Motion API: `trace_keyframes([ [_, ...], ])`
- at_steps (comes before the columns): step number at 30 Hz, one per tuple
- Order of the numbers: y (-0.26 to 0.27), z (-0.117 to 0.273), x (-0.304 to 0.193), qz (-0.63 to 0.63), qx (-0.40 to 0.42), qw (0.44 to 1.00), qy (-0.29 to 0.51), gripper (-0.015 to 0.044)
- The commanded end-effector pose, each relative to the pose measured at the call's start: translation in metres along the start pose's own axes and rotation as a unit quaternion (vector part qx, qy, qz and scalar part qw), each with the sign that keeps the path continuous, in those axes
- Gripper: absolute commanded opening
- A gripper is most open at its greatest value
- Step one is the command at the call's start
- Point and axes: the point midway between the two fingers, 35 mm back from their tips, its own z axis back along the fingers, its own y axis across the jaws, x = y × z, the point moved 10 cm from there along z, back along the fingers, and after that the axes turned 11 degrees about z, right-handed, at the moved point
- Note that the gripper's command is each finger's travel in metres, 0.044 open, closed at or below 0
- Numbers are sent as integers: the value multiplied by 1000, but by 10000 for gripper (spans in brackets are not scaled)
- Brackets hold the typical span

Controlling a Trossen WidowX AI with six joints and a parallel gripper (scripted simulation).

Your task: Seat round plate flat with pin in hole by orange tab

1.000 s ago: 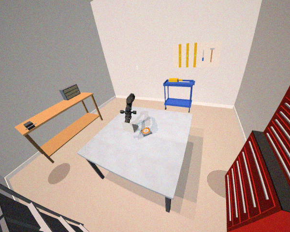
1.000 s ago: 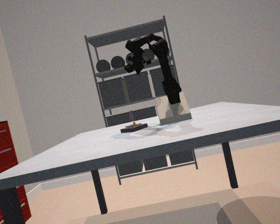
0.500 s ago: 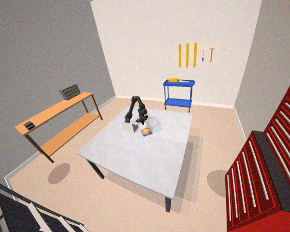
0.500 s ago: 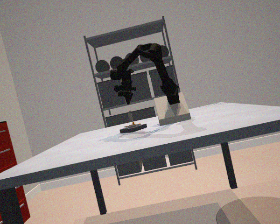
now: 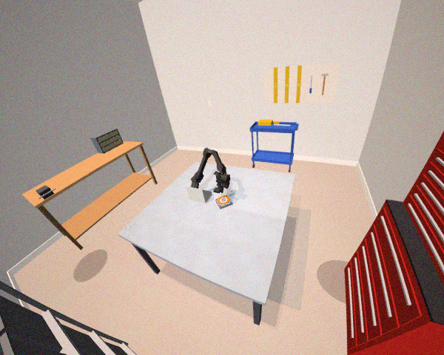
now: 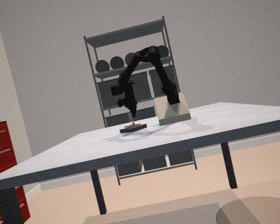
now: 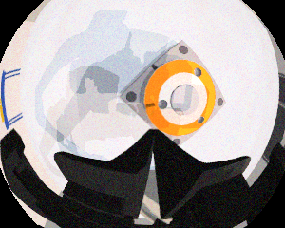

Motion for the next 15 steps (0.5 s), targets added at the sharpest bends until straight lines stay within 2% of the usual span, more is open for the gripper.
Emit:
trace_keyframes([
  [1,1,-17,-2,-3,5,1000,6,0],
  [5,1,-34,-4,-3,6,1000,6,0],
  [15,5,-34,5,-3,6,1000,6,0],
])
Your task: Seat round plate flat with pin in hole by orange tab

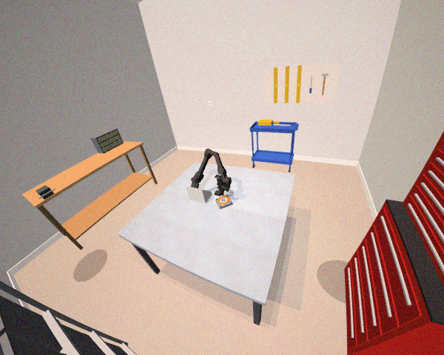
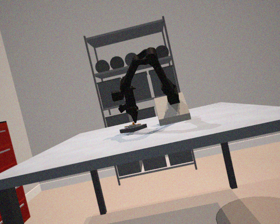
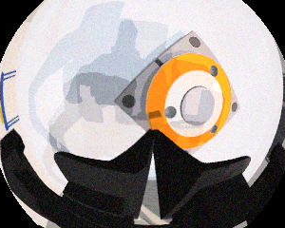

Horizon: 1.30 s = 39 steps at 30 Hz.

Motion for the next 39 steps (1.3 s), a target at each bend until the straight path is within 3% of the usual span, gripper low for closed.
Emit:
trace_keyframes([
  [1,2,-1,5,0,2,1000,0,0],
  [39,-4,0,44,1,2,1000,-1,0],
])
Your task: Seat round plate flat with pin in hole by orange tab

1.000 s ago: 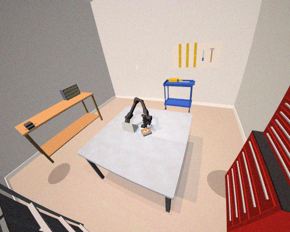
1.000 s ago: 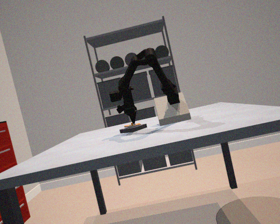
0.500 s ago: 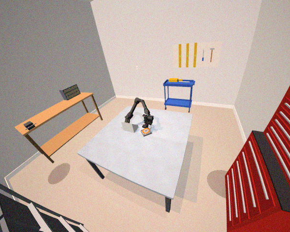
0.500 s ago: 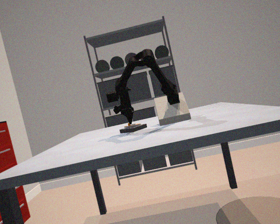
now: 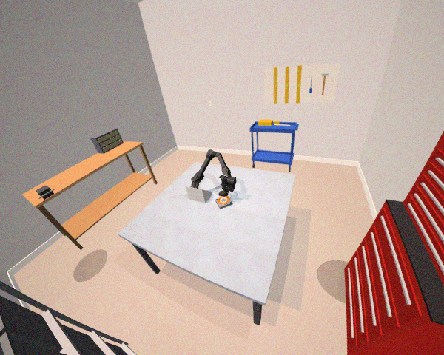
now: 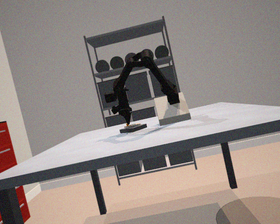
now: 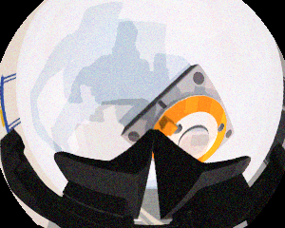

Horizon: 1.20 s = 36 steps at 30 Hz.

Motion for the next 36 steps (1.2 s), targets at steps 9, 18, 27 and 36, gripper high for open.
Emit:
trace_keyframes([
  [9,-4,-1,6,1,0,1000,1,0],
  [18,-5,38,5,1,-1,1000,1,0],
  [27,-6,37,5,-2,1,1000,-1,0],
  [36,-6,37,5,-2,1,1000,-1,0],
])
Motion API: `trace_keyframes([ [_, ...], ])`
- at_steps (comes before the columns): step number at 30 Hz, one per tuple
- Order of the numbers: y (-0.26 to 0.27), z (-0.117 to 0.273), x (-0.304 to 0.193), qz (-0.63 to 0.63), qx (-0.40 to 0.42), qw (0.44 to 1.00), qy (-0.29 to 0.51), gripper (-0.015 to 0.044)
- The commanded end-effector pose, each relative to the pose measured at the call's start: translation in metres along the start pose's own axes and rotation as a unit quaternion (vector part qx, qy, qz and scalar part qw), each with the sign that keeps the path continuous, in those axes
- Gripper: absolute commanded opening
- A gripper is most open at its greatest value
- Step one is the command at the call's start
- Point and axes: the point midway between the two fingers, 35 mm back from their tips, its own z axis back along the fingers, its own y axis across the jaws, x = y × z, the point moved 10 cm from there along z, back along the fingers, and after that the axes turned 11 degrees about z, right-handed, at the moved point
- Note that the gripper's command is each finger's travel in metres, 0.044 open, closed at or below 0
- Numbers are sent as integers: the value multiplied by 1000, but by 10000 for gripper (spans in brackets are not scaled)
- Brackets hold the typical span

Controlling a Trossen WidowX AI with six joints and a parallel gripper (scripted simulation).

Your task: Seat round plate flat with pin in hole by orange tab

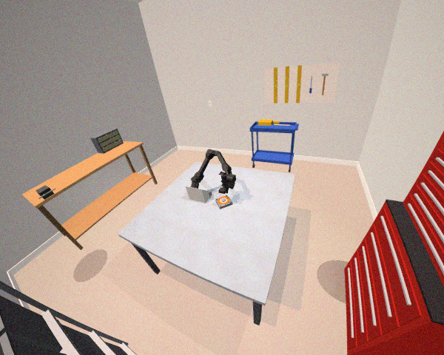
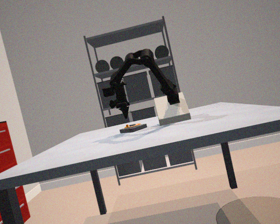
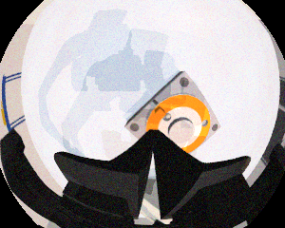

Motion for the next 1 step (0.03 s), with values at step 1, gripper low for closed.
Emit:
trace_keyframes([
  [1,0,0,0,-3,1,1000,1,0],
])
